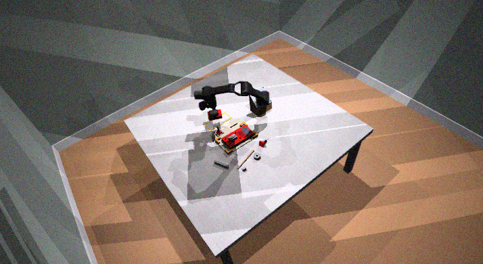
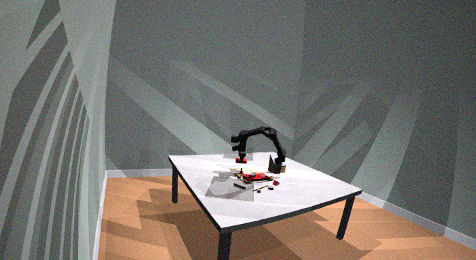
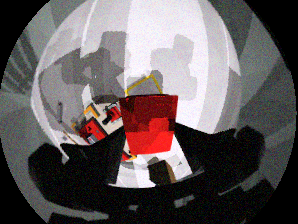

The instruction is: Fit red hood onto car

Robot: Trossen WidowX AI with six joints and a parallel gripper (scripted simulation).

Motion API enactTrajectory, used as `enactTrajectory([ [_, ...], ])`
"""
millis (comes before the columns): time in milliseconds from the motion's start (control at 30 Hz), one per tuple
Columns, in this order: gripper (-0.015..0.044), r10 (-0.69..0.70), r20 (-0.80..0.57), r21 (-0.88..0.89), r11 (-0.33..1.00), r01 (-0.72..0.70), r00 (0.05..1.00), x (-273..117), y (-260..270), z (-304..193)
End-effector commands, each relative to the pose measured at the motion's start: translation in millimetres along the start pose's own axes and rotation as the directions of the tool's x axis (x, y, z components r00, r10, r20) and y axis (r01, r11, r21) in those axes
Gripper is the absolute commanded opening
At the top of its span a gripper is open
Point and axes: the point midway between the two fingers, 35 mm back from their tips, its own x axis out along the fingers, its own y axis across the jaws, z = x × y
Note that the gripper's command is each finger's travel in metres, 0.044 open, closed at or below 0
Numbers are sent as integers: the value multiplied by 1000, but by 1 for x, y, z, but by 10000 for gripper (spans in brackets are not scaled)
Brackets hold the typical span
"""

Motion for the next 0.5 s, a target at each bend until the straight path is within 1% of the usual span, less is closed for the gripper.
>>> enactTrajectory([
  [0,0,-4,3,-7,1000,4,1000,-9,0,1],
  [200,0,-4,3,-7,1000,4,1000,-17,0,1],
  [300,0,-1,1,-1,1000,1,1000,-14,1,0],
  [467,0,-5,4,-34,999,5,1000,-16,18,-3],
])
